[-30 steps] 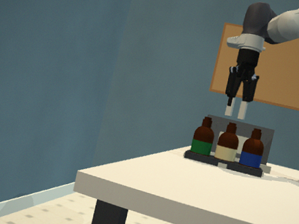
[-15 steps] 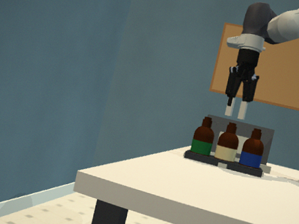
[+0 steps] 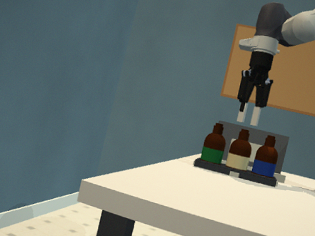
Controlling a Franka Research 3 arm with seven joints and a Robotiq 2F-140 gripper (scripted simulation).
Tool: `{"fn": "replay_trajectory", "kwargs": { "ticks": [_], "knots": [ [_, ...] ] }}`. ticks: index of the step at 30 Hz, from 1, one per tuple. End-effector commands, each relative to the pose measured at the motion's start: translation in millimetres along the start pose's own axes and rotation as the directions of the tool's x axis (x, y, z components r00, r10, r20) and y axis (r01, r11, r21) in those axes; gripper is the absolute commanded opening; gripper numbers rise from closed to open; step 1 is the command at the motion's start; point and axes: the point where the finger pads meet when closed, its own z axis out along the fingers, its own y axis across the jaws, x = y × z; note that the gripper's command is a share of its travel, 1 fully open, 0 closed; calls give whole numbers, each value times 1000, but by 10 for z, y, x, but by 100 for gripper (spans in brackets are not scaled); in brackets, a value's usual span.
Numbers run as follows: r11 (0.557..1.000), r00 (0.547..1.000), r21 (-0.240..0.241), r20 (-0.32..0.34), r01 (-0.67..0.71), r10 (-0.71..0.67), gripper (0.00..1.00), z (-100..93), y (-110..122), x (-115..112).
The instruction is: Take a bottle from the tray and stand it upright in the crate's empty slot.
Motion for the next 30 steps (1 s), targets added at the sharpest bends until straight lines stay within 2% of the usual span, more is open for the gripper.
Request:
{"fn": "replay_trajectory", "kwargs": {
  "ticks": [1, 30],
  "knots": [
    [1000, 1000, 1, -3, 0, 0, 38, 1, -2, 21],
    [1000, 1000, 1, -3, 0, 0, 38, 65, -2, 21]
  ]
}}
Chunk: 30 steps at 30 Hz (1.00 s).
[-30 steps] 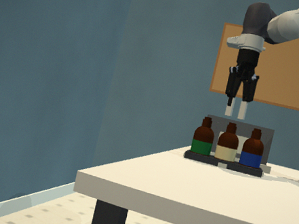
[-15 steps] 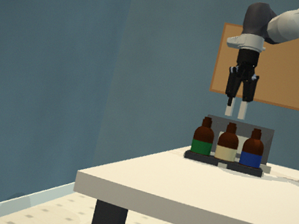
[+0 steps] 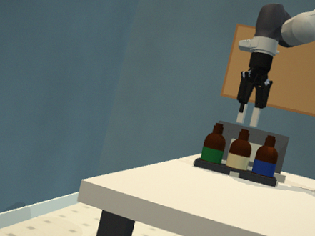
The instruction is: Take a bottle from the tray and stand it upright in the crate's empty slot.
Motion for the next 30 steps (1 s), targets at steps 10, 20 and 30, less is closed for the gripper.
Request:
{"fn": "replay_trajectory", "kwargs": {
  "ticks": [10, 20, 30],
  "knots": [
    [1000, 1000, 1, -3, -2, 2, 38, 119, 6, 18],
    [1000, 1000, 1, -3, -2, 2, 38, 247, 6, 18],
    [1000, 1000, 1, -3, -2, 2, 38, 328, 6, 18]
  ]
}}
